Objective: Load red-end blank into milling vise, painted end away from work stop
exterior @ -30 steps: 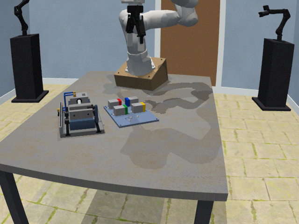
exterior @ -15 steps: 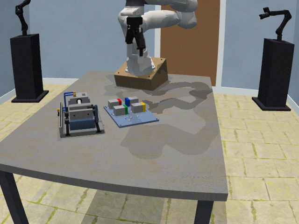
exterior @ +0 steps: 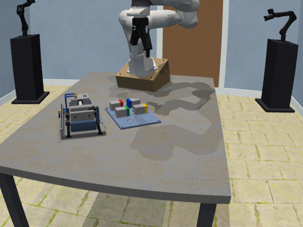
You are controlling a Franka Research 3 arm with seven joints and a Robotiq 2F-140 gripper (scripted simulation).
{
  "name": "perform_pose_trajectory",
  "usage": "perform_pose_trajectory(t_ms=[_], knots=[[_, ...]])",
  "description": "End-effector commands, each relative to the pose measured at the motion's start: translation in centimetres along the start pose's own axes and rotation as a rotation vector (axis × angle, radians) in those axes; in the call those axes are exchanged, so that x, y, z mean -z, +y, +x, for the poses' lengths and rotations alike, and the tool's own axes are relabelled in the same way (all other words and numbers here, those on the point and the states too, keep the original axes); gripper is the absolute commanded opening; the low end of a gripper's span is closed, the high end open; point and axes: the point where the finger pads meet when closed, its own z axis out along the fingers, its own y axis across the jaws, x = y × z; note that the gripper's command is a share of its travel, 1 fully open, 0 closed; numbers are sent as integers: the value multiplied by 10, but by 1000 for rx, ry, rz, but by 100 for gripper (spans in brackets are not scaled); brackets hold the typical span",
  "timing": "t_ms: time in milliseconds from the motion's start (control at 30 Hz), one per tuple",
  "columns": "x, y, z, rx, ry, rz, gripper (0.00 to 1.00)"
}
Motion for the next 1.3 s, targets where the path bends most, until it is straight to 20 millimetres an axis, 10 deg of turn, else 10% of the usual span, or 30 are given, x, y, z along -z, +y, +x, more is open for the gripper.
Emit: perform_pose_trajectory(t_ms=[0, 1267], knots=[[0, -2, 0, -34, 8, 4, 100], [0, 0, 2, -26, 7, 0, 100]])
